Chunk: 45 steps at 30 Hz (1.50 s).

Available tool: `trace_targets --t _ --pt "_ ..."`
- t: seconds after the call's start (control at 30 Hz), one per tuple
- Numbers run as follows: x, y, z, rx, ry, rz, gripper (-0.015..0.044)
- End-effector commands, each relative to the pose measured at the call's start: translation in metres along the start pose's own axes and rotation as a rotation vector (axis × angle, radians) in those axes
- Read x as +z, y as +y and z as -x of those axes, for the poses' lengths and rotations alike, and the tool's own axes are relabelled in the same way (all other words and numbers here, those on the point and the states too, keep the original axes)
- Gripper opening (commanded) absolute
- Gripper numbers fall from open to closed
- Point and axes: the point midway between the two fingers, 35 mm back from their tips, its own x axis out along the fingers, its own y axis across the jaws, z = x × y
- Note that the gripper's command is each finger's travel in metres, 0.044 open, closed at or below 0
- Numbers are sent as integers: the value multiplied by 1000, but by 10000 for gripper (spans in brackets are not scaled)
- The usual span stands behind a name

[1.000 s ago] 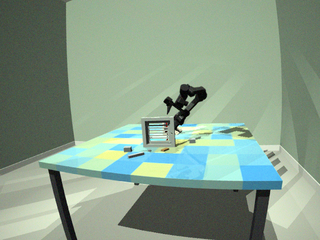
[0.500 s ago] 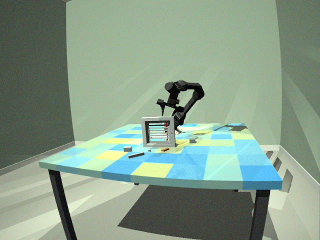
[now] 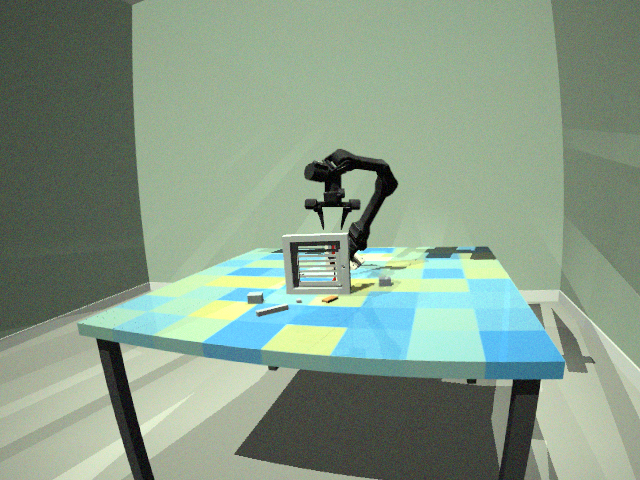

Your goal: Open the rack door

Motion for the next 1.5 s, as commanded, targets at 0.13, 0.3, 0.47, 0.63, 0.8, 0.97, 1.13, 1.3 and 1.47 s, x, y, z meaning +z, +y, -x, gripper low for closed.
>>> trace_targets --t 0.13,0.3,0.47,0.63,0.8,0.97,1.13,1.3,1.47 --pt "0 -3 7 62 -9 -37 284" --pt "-1 -2 -1 64 20 -47 284" --pt "-1 -2 -9 65 50 -58 284" --pt "-2 -1 -17 66 80 -68 284" --pt "-2 -1 -25 65 111 -78 284" --pt "-3 0 -33 63 141 -88 284" --pt "-4 1 -41 60 171 -97 284" --pt "-6 1 -49 56 201 -105 284" --pt "-7 2 -56 51 230 -114 284"
